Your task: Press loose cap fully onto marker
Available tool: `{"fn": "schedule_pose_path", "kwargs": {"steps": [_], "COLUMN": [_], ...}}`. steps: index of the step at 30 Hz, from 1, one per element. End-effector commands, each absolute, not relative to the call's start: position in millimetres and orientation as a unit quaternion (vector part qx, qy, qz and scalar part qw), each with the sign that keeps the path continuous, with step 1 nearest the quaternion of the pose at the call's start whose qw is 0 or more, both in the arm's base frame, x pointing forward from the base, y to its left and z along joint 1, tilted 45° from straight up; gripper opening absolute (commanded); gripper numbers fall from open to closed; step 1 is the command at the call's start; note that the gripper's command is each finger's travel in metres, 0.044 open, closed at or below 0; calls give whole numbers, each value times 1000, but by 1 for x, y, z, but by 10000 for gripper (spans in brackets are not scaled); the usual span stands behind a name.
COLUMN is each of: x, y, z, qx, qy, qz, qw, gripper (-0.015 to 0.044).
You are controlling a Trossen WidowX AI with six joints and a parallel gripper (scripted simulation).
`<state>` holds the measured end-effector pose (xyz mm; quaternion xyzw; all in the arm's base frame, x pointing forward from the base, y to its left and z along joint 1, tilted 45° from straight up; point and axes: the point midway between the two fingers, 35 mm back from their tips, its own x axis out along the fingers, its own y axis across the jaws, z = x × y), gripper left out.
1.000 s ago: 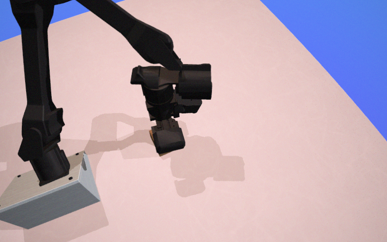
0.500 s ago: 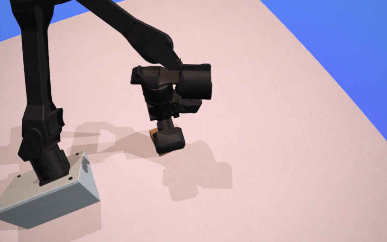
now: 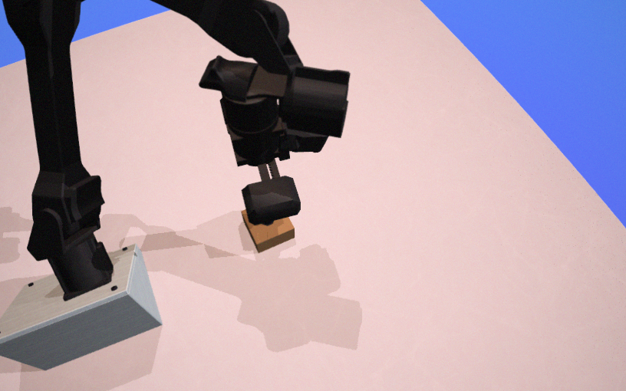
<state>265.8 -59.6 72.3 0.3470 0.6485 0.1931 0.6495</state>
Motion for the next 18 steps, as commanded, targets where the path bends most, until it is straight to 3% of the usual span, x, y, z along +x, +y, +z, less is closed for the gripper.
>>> {"fn": "schedule_pose_path", "kwargs": {"steps": [1,14,18], "x": [264,264,264], "y": [-60,-59,-59], "z": [70,68,68], "qx": [308,289,289], "qy": [637,629,629], "qz": [230,249,249], "qw": [668,677,677], "gripper": [361,20,0]}}
